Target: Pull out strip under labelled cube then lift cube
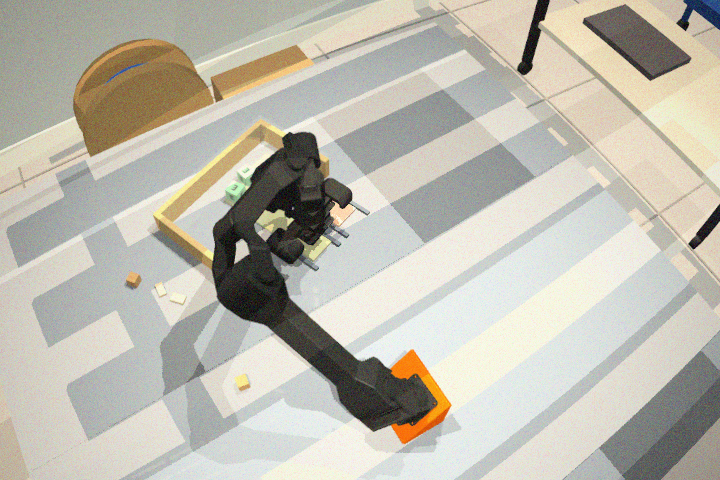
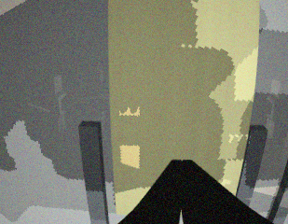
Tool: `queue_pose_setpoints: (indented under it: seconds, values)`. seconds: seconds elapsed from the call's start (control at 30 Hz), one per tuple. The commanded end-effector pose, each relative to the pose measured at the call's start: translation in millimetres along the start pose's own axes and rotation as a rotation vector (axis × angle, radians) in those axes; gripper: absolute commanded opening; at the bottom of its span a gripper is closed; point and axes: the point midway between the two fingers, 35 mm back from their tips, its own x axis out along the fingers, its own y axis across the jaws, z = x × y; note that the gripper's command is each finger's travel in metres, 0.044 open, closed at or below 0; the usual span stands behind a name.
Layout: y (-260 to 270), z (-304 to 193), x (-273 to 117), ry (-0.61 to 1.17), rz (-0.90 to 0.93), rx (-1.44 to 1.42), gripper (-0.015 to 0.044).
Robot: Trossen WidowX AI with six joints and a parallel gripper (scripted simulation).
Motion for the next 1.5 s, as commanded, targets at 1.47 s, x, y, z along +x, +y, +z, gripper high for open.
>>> queue_pose_setpoints:
  seconds: [1.47]
  values:
    - [1,-79,7,0.017,0.008,0.005,0.0000]
